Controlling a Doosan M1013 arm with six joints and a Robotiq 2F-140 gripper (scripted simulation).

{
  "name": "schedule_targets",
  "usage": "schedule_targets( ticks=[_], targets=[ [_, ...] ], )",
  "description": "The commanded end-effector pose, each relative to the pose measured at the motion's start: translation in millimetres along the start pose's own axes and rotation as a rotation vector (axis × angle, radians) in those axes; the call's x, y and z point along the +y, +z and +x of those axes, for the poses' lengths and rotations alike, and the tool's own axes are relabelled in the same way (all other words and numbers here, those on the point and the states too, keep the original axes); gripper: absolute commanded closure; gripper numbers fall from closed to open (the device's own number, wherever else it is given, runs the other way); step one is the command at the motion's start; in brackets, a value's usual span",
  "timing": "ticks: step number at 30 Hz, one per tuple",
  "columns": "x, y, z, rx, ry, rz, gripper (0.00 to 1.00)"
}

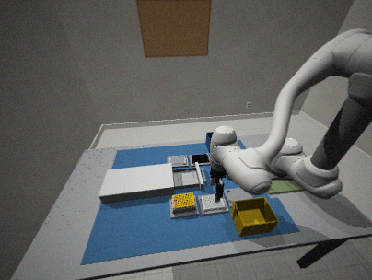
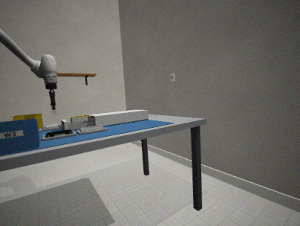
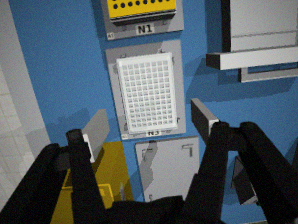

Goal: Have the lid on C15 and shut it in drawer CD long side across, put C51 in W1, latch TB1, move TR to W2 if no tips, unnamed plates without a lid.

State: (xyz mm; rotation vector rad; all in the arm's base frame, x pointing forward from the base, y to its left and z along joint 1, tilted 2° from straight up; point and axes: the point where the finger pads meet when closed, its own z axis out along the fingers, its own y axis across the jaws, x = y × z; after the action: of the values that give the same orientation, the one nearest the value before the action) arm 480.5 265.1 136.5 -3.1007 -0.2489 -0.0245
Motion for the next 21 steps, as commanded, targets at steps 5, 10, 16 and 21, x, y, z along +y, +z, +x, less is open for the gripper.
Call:
schedule_targets(
  ticks=[5, 10, 16, 21],
  targets=[
    [0, 9.2, 0, 0.0, 0.0, 0.0, 0.34],
    [0, 13.2, 0, 0.0, 0.0, 0.0, 0.34],
    [0, 21.2, 0, 0.0, 0.0, 0.0, 0.34],
    [0, 27.9, 0, 0.0, 0.0, 0.0, 0.34]
  ],
)
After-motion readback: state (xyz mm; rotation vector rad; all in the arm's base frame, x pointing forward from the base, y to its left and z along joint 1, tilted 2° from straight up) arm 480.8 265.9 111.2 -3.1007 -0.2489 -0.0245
